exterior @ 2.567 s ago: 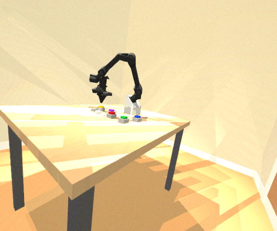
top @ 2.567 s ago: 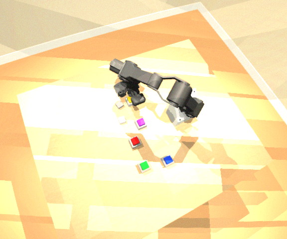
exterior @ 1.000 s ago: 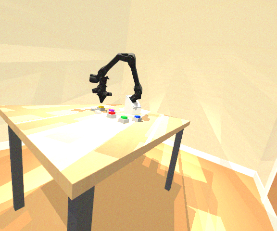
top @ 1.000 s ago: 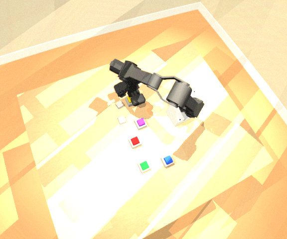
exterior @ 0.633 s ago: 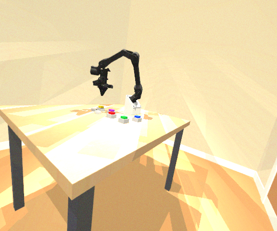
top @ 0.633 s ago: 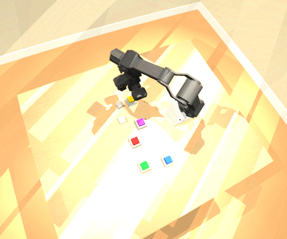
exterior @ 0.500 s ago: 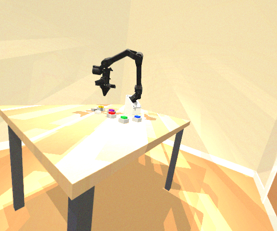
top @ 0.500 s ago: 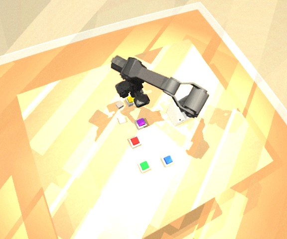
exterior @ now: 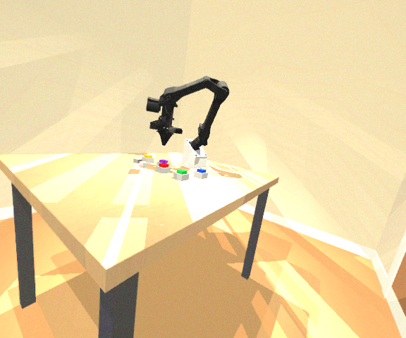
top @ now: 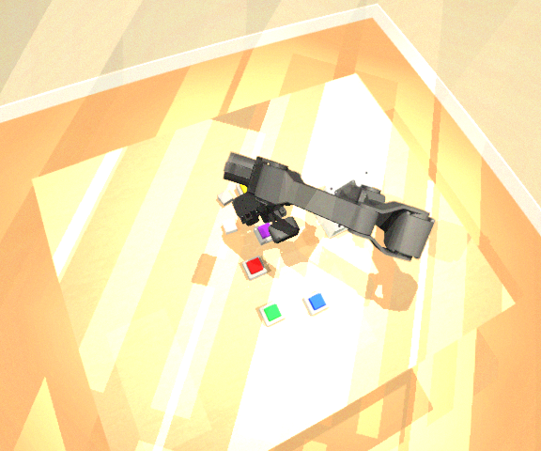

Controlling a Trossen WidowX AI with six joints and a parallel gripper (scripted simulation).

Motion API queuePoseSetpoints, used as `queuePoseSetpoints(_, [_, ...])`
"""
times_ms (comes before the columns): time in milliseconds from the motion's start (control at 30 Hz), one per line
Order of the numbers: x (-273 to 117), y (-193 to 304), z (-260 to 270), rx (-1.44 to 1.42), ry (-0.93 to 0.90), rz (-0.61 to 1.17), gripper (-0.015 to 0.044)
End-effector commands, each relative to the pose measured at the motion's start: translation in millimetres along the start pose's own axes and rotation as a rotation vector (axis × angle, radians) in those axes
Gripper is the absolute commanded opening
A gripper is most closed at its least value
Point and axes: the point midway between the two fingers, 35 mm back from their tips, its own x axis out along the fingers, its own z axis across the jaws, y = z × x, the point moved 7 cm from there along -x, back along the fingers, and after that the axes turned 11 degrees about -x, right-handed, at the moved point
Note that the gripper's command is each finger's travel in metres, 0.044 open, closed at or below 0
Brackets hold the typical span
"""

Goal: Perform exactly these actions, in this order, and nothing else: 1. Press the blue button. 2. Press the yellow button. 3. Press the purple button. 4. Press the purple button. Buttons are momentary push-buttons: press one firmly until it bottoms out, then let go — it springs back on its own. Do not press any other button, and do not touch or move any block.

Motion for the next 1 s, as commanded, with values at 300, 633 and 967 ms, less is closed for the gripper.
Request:
queuePoseSetpoints(300, [55,2,6,0.002,-0.018,0.011,0.0020])
queuePoseSetpoints(633, [72,2,6,0.003,-0.018,0.011,0.0020])
queuePoseSetpoints(967, [85,3,7,0.002,-0.019,0.011,0.0020])
